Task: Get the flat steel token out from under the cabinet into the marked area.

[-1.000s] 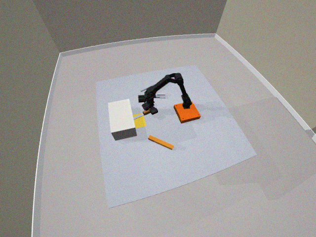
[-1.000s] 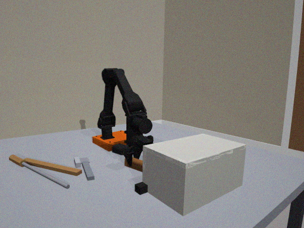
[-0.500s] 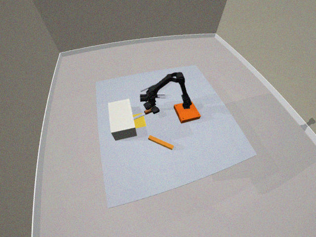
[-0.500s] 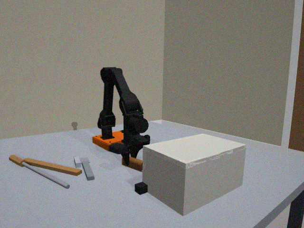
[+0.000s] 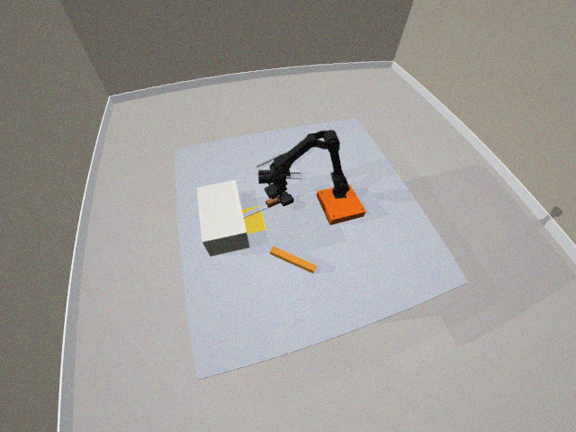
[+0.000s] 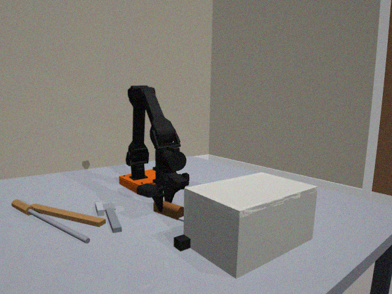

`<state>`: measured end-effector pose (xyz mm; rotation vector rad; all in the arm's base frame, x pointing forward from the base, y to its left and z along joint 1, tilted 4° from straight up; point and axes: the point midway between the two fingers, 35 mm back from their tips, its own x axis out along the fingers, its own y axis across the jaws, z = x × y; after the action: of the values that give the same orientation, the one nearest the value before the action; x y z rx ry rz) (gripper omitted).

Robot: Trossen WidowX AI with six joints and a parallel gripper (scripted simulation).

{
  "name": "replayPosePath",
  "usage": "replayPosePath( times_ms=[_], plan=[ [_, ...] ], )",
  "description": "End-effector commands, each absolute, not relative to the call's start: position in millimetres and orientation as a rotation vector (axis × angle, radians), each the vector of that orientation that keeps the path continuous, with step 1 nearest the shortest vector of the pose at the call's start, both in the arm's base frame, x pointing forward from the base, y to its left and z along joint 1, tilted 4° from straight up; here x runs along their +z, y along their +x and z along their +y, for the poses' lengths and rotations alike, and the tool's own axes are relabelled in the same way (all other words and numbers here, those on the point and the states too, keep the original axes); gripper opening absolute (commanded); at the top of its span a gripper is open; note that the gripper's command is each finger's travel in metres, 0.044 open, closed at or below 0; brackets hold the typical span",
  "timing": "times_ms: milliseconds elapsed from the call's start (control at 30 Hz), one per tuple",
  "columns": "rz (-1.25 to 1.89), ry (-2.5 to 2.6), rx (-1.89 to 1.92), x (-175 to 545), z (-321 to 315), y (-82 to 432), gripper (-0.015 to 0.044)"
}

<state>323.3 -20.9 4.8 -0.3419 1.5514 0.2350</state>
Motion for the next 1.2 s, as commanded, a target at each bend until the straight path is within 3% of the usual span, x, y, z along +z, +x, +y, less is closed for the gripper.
replayPosePath(
  times_ms=[0, 1167],
  plan=[
    [1.555, -0.344, 0.236, 4, -24, 316, 0.0000],
    [1.559, -0.345, 0.235, 4, -41, 276, 0.0000]
  ],
)
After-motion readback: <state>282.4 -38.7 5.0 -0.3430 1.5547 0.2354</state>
